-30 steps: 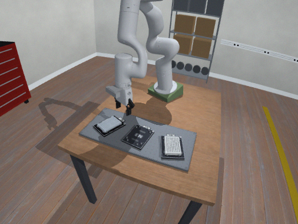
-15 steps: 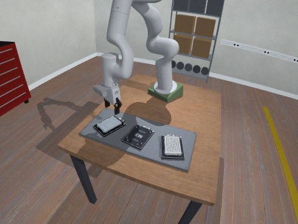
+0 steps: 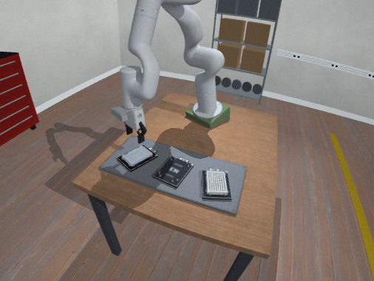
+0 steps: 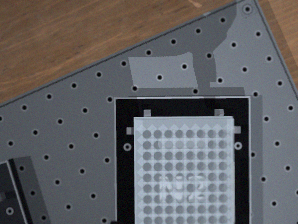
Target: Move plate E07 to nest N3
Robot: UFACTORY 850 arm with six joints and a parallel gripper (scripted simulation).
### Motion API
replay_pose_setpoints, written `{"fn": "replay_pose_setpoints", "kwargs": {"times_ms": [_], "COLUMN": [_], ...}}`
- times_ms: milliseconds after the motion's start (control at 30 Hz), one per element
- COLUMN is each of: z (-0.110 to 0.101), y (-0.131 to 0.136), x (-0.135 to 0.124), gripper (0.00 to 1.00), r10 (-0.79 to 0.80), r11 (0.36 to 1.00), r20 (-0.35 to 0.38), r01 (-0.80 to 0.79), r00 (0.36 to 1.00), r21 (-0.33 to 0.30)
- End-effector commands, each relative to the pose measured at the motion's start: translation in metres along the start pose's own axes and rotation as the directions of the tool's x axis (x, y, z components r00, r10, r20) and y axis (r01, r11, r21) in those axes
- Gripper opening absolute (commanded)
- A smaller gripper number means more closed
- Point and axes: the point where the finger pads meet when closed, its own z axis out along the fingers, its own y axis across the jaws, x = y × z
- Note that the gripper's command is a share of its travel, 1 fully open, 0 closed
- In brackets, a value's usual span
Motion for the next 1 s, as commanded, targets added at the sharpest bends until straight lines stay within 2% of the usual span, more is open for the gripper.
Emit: {"fn": "replay_pose_setpoints", "kwargs": {"times_ms": [0, 133, 967], "z": [-0.001, -0.001, 0.038], "y": [0.0, 0.0, 0.0], "x": [0.001, 0.001, 0.001], "gripper": [1.0, 1.0, 1.0], "r10": [0.0, 0.0, 0.0], "r11": [1.0, 1.0, 1.0], "r20": [-0.002, -0.002, -0.002], "r01": [0.0, 0.0, 0.0], "r00": [1.0, 1.0, 1.0], "r21": [0.001, 0.001, 0.001]}}
